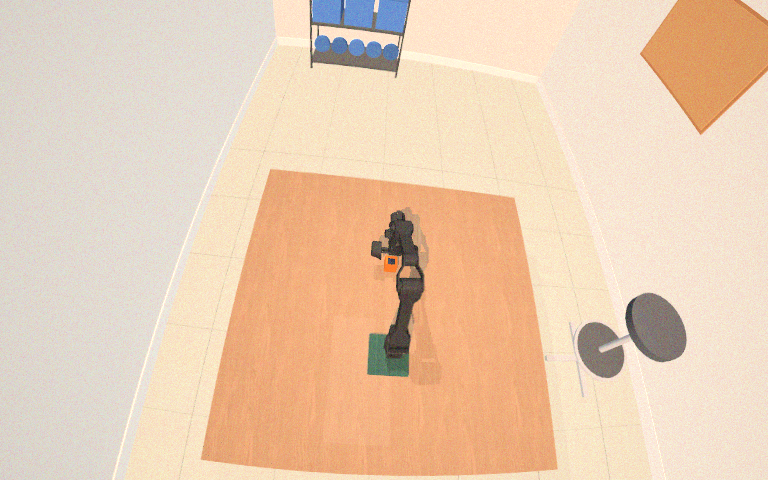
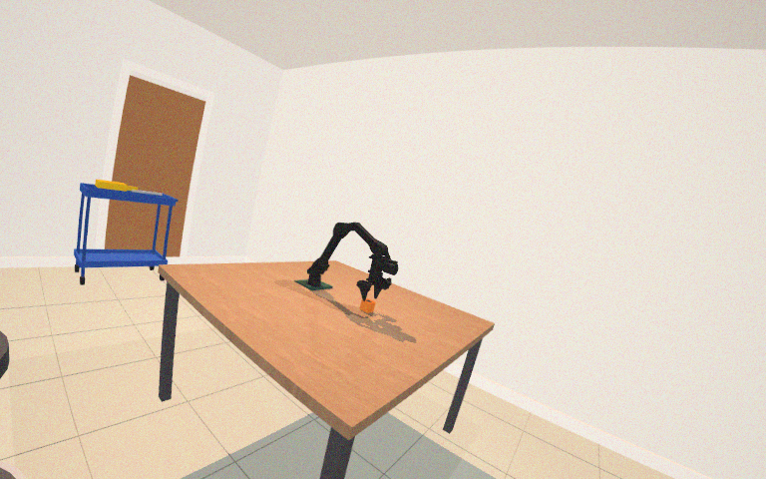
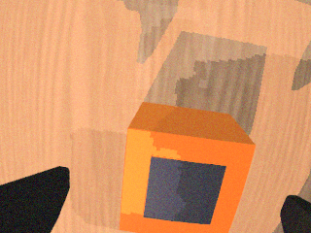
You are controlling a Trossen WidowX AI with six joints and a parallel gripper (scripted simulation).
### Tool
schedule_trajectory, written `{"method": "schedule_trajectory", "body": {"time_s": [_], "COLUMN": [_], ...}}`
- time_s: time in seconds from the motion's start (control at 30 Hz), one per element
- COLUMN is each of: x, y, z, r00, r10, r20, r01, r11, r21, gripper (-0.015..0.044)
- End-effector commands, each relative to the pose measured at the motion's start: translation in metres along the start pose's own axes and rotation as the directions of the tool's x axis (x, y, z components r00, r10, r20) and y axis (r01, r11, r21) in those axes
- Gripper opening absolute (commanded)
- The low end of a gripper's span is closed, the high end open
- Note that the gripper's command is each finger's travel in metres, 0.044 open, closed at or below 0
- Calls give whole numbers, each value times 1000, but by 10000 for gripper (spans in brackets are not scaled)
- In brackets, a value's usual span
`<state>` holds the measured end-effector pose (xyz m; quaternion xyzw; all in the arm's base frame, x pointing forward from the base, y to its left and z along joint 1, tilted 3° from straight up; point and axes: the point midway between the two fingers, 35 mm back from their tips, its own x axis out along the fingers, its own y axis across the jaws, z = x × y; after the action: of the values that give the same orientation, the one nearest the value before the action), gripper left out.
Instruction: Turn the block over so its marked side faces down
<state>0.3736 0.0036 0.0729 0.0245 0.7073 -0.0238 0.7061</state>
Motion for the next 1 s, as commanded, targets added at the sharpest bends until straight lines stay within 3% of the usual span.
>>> {"method": "schedule_trajectory", "body": {"time_s": [0.0,0.43,0.7,0.97], "x": [12,28,28,28], "y": [-1,-1,-1,-1], "z": [-3,-4,-4,-4], "r00": [1000,1000,1000,1000], "r10": [-5,-6,-6,-6], "r20": [-18,-18,-18,-18], "r01": [5,6,6,6], "r11": [1000,1000,1000,1000], "r21": [-5,-5,-5,-5], "gripper": [440,440,230,177]}}
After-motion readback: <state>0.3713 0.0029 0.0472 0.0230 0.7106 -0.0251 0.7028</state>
